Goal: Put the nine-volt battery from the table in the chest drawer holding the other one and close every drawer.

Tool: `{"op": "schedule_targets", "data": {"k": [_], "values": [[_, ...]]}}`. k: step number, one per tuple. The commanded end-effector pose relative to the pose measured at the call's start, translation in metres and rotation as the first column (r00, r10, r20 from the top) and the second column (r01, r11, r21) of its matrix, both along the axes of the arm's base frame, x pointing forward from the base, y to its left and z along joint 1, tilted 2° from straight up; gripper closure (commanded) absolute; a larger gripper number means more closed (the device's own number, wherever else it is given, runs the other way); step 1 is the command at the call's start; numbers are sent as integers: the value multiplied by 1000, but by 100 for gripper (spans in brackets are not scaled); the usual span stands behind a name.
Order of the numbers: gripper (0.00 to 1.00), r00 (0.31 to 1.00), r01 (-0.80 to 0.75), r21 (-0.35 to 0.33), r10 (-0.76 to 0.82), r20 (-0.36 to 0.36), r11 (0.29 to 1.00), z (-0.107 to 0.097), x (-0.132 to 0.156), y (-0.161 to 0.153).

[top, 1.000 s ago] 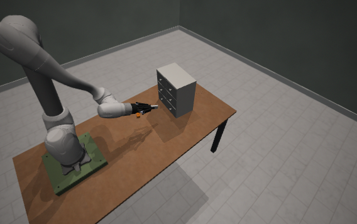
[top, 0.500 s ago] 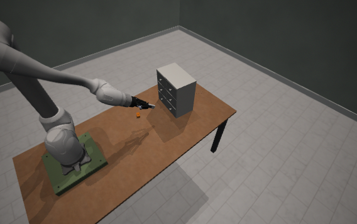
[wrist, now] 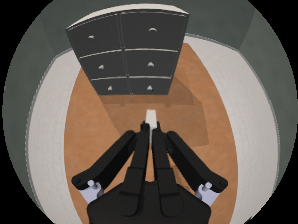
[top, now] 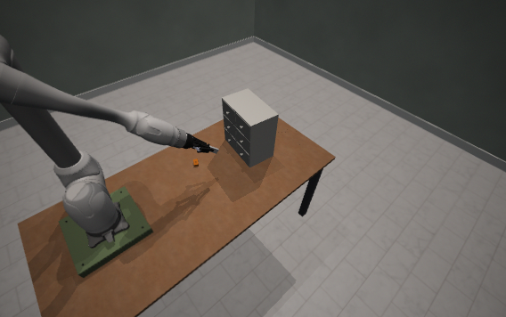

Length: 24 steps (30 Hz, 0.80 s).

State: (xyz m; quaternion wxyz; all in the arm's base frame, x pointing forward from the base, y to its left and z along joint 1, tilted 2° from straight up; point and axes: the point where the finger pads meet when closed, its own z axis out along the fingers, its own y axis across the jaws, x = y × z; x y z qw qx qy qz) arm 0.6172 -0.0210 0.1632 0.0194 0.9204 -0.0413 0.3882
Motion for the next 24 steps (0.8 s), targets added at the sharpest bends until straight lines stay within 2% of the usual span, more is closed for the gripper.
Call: {"op": "schedule_targets", "data": {"k": [1,5,8,10,14,17,20,24], "values": [[100,998,-36,40,37,-41,999,2,-2,0],[100,994,-30,40,34,-102,999,6,-8,-3],[100,970,-27,53,39,-240,998,18,-20,-2],[100,970,-27,53,39,-240,998,18,-20,-2],[100,907,-20,69,47,-418,997,33,-36,-2],[100,851,-15,78,53,-523,997,43,-46,-1],[100,796,-9,85,59,-602,996,51,-54,-1],[100,741,-4,91,64,-669,996,58,-61,-1]]}}
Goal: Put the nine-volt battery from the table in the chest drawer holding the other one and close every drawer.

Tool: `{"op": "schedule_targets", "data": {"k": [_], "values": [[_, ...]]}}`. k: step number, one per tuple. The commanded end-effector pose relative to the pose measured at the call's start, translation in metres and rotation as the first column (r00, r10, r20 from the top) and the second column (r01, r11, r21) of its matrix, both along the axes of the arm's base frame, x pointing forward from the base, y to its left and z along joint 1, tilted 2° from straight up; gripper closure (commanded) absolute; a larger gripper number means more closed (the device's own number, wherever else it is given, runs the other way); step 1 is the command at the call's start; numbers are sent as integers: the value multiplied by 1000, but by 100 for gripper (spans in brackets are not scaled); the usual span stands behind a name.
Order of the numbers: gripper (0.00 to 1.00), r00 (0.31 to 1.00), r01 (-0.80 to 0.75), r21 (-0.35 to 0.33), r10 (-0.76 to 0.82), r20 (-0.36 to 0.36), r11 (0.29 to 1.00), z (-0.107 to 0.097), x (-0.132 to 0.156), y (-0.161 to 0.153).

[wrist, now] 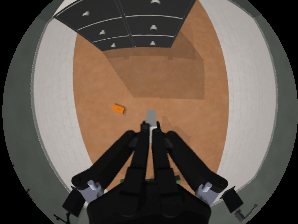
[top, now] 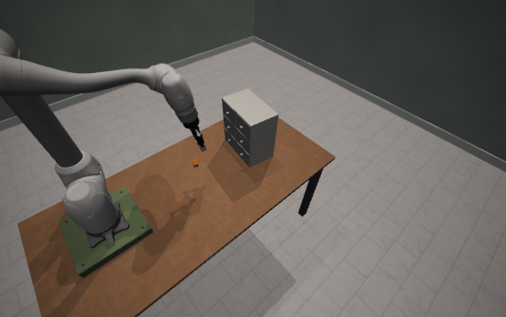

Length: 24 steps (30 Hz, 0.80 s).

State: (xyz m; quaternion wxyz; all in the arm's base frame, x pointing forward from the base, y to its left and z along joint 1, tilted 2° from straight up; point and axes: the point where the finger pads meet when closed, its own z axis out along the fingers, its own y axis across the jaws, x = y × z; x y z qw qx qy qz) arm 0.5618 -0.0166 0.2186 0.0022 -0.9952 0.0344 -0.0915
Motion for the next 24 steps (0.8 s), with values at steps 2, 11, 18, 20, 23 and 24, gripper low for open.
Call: {"op": "schedule_targets", "data": {"k": [2,11,18,20,23,24], "values": [[100,991,-8,26,11,-137,1000,4,-7,-5],[100,985,-8,28,13,-173,1000,7,-10,-5],[100,985,-8,28,13,-173,1000,7,-10,-5],[100,985,-8,28,13,-173,1000,7,-10,-5],[100,985,-8,28,13,-173,1000,7,-10,-3],[100,985,-8,28,13,-173,1000,7,-7,6]]}}
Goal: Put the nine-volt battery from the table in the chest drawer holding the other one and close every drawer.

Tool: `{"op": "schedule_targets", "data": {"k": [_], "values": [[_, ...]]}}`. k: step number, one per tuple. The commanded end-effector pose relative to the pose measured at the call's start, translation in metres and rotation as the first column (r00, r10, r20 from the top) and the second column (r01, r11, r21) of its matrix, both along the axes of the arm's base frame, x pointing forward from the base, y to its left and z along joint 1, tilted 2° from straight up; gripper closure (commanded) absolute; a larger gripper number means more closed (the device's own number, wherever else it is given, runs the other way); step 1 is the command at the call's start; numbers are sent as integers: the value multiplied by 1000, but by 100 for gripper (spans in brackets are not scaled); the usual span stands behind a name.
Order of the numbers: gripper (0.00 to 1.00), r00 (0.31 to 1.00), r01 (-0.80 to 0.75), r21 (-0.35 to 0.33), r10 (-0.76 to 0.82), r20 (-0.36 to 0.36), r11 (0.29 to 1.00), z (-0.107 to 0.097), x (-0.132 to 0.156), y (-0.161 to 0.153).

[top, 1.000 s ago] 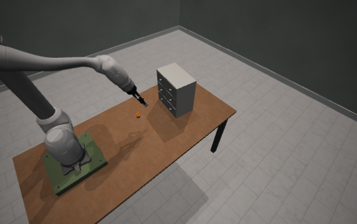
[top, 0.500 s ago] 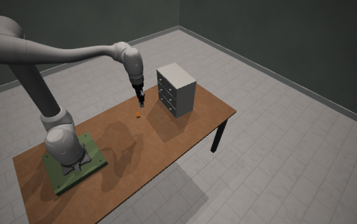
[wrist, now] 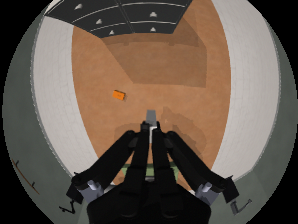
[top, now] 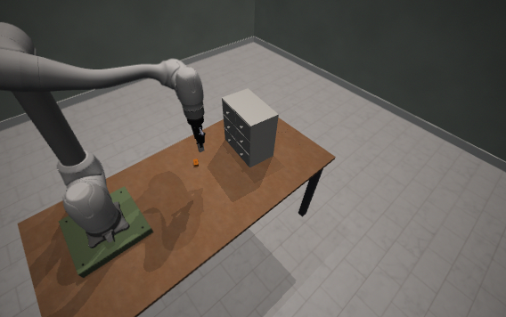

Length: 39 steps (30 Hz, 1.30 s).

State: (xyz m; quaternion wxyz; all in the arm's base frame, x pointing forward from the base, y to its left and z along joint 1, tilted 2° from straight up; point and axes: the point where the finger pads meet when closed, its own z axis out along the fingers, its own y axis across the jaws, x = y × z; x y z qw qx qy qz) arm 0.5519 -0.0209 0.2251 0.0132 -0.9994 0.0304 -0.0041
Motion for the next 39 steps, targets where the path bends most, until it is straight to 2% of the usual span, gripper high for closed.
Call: {"op": "schedule_targets", "data": {"k": [1,2,3,4,6,7,8,9,11,18,22,28,30,35,39], "values": [[100,1000,0,0,0,0,1000,1,8,29],[100,1000,0,0,0,0,1000,2,14,56],[100,1000,0,0,0,0,1000,2,14,56],[100,1000,0,0,0,0,1000,2,18,86],[100,1000,0,0,0,0,1000,2,18,86],[100,1000,0,0,0,0,1000,3,21,115],[100,1000,0,0,0,0,1000,3,21,115],[100,1000,0,0,0,0,1000,3,22,135],[100,1000,0,0,0,0,1000,4,23,145],[100,1000,0,0,0,4,1000,3,23,147],[100,1000,1,-2,-1,30,1000,1,25,147],[100,990,4,-8,-3,139,1000,-8,35,146],[100,990,4,-8,-3,139,1000,-8,35,146],[100,956,11,-17,-5,295,1000,-21,48,146],[100,893,19,-25,-6,449,1000,-34,63,145]]}}
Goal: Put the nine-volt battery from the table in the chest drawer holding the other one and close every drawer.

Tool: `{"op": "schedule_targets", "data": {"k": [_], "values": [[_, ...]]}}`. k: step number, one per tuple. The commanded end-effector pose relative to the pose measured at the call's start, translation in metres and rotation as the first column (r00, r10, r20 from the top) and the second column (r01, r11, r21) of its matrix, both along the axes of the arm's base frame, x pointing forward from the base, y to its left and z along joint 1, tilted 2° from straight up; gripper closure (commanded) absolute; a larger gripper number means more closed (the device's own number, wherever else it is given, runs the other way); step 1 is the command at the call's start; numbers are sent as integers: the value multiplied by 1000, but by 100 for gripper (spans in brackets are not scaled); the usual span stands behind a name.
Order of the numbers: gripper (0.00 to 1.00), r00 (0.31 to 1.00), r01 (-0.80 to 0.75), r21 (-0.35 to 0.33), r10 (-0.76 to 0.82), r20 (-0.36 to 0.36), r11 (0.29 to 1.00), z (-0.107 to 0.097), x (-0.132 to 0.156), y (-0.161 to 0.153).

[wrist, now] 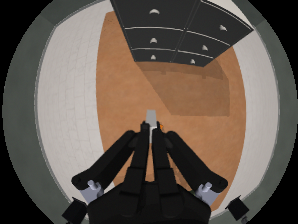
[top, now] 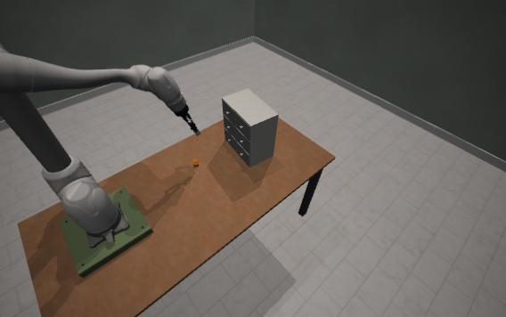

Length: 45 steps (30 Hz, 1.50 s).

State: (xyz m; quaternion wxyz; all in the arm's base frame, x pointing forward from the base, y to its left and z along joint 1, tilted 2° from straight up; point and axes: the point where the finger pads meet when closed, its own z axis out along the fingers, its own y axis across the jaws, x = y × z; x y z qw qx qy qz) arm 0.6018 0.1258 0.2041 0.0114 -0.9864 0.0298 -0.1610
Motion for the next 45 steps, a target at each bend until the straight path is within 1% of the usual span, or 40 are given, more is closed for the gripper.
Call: {"op": "schedule_targets", "data": {"k": [1,3,6,8,12,15,23,25,27,32,36,40,45], "values": [[100,980,14,-16,-10,196,1000,-17,17,-2],[100,961,17,-20,-11,275,1000,-23,24,-2],[100,938,22,-24,-12,347,999,-29,30,-3],[100,938,22,-24,-12,347,999,-29,30,-3],[100,915,24,-25,-12,404,999,-34,35,-2],[100,901,28,-29,-13,434,999,-37,38,-4],[100,865,32,-31,-12,502,999,-44,45,-4],[100,865,32,-31,-12,502,999,-44,45,-4],[100,854,33,-32,-12,521,999,-46,47,-4],[100,815,35,-32,-10,579,999,-51,53,-3],[100,761,40,-34,-9,648,999,-58,60,-4],[100,752,13,-17,1,659,1000,-66,68,-4],[100,746,-3,-7,7,666,1000,-69,72,-4]]}}
